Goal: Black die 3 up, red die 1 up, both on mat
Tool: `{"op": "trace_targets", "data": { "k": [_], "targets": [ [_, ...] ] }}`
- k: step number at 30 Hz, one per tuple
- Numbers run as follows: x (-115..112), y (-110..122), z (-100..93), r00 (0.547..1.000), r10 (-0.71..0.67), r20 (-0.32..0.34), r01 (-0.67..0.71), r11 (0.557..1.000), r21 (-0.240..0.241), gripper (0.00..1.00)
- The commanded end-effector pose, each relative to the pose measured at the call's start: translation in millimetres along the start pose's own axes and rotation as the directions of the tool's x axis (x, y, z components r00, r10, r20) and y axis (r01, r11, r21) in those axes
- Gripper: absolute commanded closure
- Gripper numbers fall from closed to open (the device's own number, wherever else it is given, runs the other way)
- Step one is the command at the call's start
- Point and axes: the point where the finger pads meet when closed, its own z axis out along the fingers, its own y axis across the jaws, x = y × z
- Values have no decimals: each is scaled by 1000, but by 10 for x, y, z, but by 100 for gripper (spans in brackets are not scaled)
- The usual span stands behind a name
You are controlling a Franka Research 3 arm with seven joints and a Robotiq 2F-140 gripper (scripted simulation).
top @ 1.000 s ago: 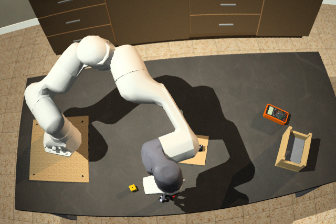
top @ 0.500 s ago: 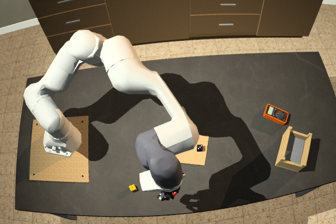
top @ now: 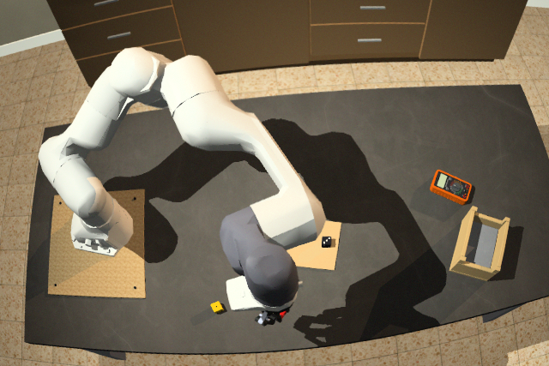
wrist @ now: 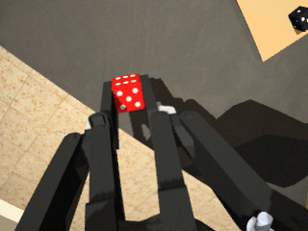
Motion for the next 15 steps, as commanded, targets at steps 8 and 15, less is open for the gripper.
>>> {"op": "trace_targets", "data": {
  "k": [8,15],
  "targets": [
    [-10,29,49,958,-287,-4,287,958,-1,79],
    [-19,42,70,917,-399,-4,399,917,-1,79]
  ]
}}
